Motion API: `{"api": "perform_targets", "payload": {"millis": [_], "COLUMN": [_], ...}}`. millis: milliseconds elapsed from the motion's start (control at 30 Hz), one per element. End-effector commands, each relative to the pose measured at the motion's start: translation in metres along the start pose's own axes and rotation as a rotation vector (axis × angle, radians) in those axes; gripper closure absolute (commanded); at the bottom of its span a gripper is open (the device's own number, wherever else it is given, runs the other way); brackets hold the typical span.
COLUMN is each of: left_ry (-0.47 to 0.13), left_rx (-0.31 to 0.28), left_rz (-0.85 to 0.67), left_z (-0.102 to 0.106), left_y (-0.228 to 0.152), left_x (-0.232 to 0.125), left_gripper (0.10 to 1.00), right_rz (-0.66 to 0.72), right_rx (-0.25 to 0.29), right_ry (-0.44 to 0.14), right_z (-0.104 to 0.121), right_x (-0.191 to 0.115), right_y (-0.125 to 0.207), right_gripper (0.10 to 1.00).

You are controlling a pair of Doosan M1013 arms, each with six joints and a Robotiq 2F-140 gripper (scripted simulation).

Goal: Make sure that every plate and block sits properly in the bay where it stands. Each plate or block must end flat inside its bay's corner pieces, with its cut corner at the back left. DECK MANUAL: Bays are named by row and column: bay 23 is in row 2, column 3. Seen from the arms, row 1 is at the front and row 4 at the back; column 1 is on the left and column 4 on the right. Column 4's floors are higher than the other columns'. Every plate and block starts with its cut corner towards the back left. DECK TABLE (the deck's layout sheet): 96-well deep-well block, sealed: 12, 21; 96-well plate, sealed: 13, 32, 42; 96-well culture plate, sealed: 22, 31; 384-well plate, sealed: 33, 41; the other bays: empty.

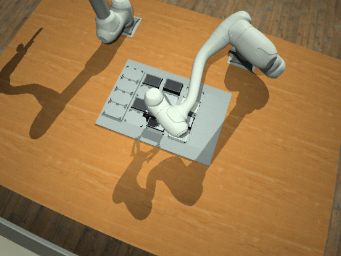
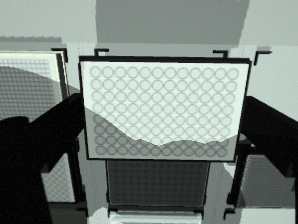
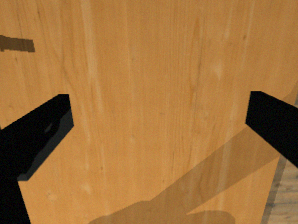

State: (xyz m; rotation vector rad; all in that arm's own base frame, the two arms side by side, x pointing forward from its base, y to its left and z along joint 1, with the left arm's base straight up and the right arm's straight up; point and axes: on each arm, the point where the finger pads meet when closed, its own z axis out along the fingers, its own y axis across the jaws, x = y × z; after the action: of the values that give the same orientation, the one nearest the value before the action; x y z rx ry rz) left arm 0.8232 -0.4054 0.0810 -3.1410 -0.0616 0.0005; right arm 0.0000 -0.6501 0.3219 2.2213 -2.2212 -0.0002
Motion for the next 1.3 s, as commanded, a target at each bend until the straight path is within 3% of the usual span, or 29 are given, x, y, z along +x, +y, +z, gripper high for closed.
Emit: {"api": "perform_targets", "payload": {"millis": [0, 867, 1267], "left_ry": [0.002, 0.002, 0.002], "left_rx": [-0.001, -0.001, -0.001], "left_rz": [0.000, 0.000, 0.000], "left_z": [0.003, 0.035, 0.037], "left_y": [0.000, 0.000, 0.000], "left_x": [0.000, 0.000, 0.000], "left_gripper": [0.999, 0.999, 0.999], "right_rz": [0.000, 0.000, 0.000], "right_rx": [0.000, 0.000, 0.000], "right_ry": [0.001, 0.001, 0.001], "right_z": [-0.001, -0.001, -0.001], "right_x": [0.000, 0.000, 0.000], "right_y": [0.000, 0.000, 0.000], "right_gripper": [0.098, 0.098, 0.098]}}
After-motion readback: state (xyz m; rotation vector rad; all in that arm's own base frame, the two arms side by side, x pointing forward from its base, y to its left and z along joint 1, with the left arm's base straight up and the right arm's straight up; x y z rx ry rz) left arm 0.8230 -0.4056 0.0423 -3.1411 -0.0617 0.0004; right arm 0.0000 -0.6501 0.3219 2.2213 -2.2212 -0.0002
